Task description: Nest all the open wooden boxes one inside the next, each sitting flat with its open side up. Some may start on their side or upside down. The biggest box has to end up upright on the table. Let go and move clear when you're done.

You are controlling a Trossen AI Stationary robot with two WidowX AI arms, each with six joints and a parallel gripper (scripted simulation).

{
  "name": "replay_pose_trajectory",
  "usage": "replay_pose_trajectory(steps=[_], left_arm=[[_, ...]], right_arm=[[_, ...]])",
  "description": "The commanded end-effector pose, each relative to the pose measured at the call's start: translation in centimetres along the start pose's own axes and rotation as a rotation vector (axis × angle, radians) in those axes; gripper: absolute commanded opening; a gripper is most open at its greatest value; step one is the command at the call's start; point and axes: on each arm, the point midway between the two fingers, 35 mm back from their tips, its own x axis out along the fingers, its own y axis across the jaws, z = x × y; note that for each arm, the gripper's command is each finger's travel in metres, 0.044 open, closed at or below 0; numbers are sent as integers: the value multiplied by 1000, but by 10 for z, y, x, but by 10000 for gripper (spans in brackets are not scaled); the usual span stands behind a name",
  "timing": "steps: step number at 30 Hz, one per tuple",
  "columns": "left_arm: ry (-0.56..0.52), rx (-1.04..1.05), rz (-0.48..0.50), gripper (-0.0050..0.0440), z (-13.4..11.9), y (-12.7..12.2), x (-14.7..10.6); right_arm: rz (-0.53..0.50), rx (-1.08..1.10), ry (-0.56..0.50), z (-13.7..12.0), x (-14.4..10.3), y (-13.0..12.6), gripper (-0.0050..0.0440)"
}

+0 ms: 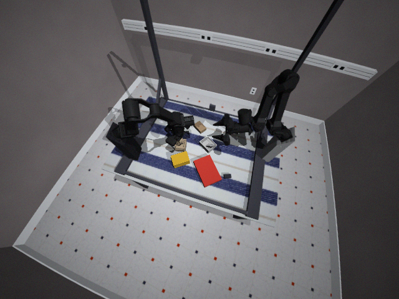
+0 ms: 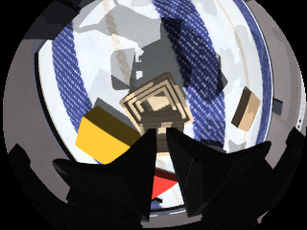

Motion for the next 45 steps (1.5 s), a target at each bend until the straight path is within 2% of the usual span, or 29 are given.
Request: replay_pose_trajectory(steps=[1,12,45], left_arm=[[-13,4,-3,400,4,0,1],[-13,4,-3,400,4,0,1],[-13,4,-3,400,4,0,1]], right_arm=[[-15,-106,13,-5,-4,-2,116],[-13,-460,15,-5,-4,-2,116],[-6,-478,5,-2,28,-1,116]])
